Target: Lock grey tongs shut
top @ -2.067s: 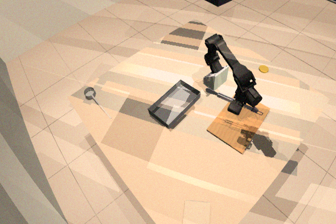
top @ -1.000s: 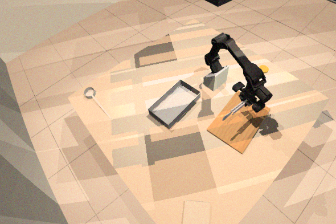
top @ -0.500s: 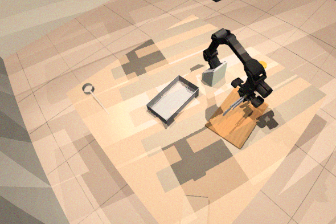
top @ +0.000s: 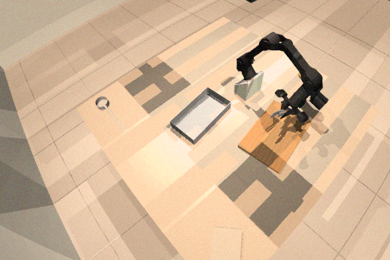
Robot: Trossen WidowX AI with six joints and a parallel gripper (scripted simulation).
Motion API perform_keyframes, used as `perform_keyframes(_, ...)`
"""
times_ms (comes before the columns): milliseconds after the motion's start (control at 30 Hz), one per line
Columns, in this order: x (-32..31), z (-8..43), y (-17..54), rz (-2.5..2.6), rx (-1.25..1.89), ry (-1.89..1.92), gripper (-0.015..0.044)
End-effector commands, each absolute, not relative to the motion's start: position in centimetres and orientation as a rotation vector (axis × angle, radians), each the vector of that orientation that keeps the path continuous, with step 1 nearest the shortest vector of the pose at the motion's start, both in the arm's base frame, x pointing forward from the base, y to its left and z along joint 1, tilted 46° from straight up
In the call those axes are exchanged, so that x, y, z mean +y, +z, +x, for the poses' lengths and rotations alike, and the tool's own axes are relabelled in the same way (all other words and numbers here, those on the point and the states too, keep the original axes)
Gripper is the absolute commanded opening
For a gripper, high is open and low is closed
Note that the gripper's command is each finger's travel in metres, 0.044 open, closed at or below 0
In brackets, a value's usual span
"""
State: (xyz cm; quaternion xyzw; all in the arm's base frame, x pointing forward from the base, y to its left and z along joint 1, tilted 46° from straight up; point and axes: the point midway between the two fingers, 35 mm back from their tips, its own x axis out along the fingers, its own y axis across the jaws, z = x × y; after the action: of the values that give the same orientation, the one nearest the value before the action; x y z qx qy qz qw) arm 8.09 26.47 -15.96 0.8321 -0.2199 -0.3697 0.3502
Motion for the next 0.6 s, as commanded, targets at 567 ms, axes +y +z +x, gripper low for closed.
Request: perform_keyframes(567, 27.6, 5.9, -15.7, 2.361, -0.162, -0.342, -0.0150)
